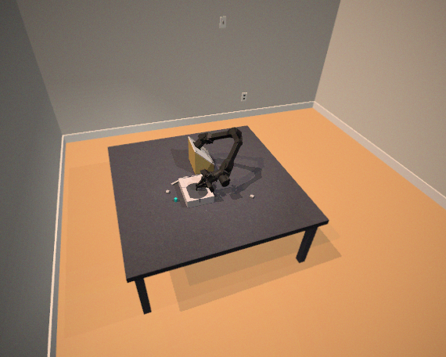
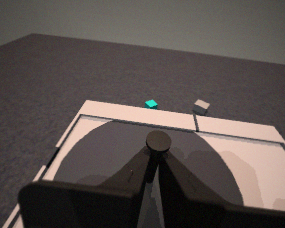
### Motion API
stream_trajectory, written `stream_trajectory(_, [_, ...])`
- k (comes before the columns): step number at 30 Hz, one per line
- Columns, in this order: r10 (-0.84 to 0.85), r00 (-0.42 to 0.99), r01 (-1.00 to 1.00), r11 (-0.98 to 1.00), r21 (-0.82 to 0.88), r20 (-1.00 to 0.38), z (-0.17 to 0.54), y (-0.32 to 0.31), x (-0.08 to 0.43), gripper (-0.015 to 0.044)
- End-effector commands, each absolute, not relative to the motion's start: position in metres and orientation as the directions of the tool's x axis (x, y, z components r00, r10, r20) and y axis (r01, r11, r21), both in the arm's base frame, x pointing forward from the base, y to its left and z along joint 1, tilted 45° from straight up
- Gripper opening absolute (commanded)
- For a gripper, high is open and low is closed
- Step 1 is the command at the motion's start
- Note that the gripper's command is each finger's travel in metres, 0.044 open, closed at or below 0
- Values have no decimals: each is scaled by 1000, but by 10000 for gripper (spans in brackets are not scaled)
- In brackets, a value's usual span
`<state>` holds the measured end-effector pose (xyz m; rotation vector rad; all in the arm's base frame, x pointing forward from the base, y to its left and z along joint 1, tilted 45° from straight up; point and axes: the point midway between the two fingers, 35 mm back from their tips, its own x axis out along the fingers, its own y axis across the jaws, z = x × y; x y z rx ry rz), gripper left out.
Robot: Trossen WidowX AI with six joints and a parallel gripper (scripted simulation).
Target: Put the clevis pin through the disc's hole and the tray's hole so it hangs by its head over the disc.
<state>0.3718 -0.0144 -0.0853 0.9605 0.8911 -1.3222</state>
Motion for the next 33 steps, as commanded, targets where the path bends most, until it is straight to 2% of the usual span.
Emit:
stream_trajectory(1, [-363, 60, 998, 1, 64, -930, -86, -15, 371, 0])
stream_trajectory(33, [-332, 55, 998, 11, 54, -942, -89, -19, 374, 0])
